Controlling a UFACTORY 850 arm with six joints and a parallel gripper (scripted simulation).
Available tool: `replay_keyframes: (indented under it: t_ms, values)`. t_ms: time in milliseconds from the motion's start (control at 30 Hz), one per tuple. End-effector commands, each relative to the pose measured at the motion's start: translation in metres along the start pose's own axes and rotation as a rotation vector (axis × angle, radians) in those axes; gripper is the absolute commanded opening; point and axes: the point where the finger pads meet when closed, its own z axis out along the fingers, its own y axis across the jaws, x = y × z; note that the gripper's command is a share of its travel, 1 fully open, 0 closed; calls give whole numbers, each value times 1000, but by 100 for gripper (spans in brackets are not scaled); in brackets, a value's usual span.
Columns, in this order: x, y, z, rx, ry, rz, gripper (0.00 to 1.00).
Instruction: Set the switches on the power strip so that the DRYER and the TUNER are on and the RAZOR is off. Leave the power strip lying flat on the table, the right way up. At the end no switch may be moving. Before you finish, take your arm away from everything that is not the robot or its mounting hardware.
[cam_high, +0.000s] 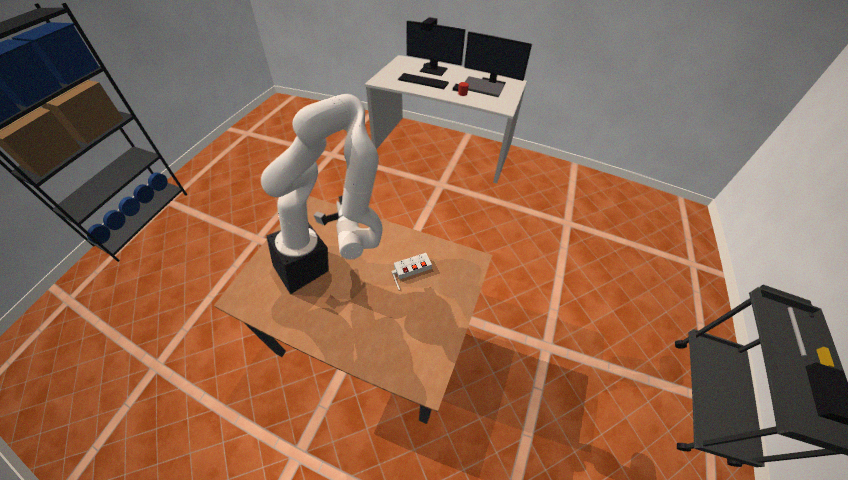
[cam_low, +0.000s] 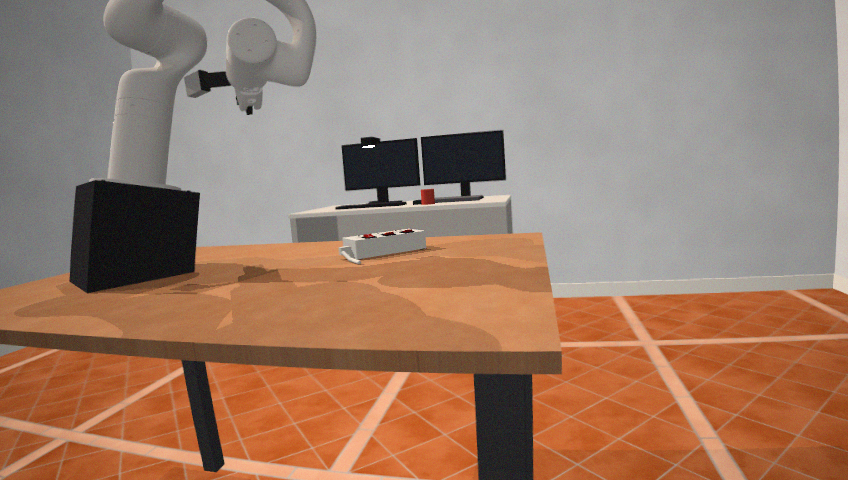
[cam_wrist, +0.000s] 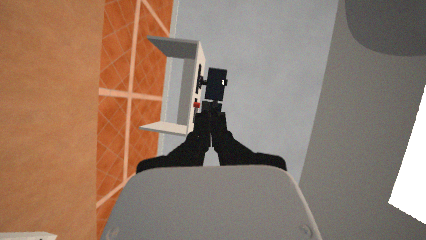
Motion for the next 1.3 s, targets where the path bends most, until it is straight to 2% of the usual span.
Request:
replay_keyframes:
  t_ms: [0, 100, 133, 167, 200, 233, 267, 300, 333, 367, 433, 467, 500, 533, 567, 600, 667, 700, 733, 767, 833, 867, 900, 933, 1000, 1033, 1100, 1133, 1167, 1200, 1267]
  values:
    - [-4, -20, -7, 62, 31, 90, 0]
    - [-10, -47, -17, 151, 60, 212, 0]
    - [-10, -47, -17, 151, 60, 212, 0]
    - [-13, -58, -22, 188, 68, 261, 0]
    - [-13, -58, -22, 188, 68, 261, 0]
    - [-17, -69, -27, 230, 74, 314, 0]
    - [-17, -69, -27, 230, 74, 314, 0]
    - [-21, -82, -33, 275, 77, 370, 0]
    - [-21, -82, -33, 275, 77, 370, 0]
    - [-26, -95, -40, 323, 77, 428, 0]
    - [-26, -95, -40, 323, 77, 428, 0]
    - [-31, -109, -47, 374, 73, 489, 0]
    - [-31, -109, -47, 374, 73, 489, 0]
    - [-37, -123, -54, 428, 64, 550, 0]
    - [-37, -123, -54, 428, 64, 550, 0]
    - [-44, -137, -63, 483, 50, 613, 0]
    - [-44, -137, -63, 483, 50, 613, 0]
    - [-52, -151, -71, 539, 30, 675, 0]
    - [-52, -151, -71, 539, 30, 675, 0]
    - [-60, -165, -80, 595, 5, 737, 0]
    - [-60, -165, -80, 595, 5, 737, 0]
    - [-69, -179, -89, 651, -25, 798, 0]
    - [-69, -179, -89, 651, -25, 798, 0]
    - [-78, -193, -99, 706, -61, 856, 0]
    - [-78, -193, -99, 706, -61, 856, 0]
    - [-88, -206, -108, 758, -103, 913, 0]
    - [-88, -206, -108, 758, -103, 913, 0]
    - [-99, -218, -118, 807, -148, 966, 0]
    - [-99, -218, -118, 807, -148, 966, 0]
    - [-109, -230, -127, 853, -198, 1017, 0]
    - [-109, -230, -127, 853, -198, 1017, 0]
